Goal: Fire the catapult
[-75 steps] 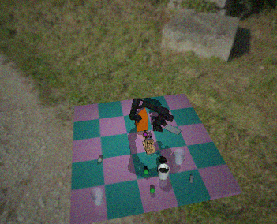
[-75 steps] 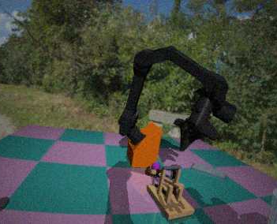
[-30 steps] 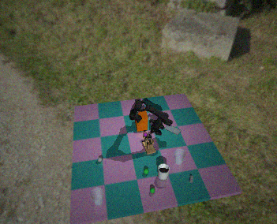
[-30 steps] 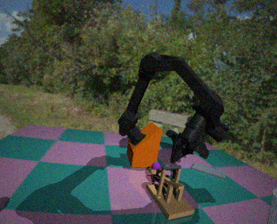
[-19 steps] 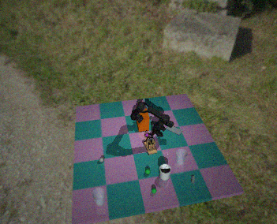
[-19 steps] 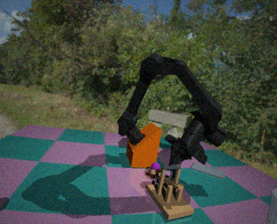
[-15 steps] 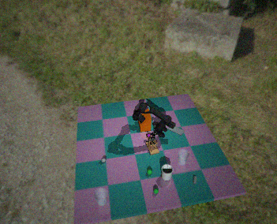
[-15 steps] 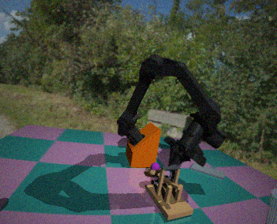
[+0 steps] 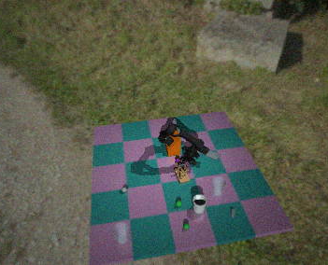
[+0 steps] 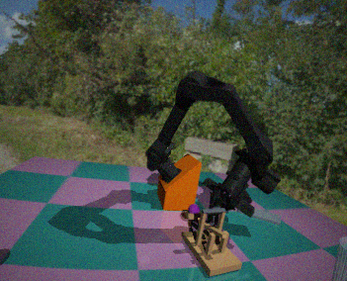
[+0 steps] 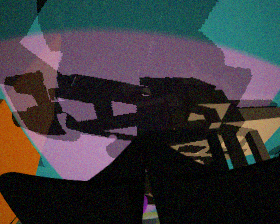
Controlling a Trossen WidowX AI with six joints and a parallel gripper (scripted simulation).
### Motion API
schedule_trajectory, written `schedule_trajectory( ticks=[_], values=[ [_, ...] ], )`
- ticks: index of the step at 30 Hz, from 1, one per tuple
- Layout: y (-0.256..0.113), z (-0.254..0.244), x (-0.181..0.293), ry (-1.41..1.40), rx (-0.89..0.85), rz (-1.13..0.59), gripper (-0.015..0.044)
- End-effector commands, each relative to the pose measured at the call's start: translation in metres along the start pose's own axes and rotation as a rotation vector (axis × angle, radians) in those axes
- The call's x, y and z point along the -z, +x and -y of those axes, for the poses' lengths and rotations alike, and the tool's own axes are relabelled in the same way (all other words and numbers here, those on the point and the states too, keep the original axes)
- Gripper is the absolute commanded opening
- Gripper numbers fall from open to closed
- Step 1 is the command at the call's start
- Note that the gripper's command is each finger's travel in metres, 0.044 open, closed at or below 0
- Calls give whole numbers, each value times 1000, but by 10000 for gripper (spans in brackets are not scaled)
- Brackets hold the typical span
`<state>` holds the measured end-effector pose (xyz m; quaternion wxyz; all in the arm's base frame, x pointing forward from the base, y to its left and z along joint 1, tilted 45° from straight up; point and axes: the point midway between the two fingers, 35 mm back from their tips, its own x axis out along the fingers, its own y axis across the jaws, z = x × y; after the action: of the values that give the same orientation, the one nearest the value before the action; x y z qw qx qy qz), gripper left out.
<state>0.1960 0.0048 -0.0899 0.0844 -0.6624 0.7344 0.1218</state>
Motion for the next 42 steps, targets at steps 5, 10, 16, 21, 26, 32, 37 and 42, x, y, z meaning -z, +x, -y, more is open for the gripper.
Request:
schedule_trajectory(
  ticks=[5,10,16,21,26,32,37,42],
  values=[
    [22,-4,-10,-12,-2,-9,0],
    [1,1,-11,-18,4,-3,0],
    [-93,2,-6,-45,27,9,0],
    [-97,2,-8,-46,40,17,26],
    [-106,22,-11,30,42,114,157],
    [-119,52,-10,152,45,244,315],
    [-130,78,-5,276,46,347,440],
    [-141,106,2,410,50,439,440]
  ],
)
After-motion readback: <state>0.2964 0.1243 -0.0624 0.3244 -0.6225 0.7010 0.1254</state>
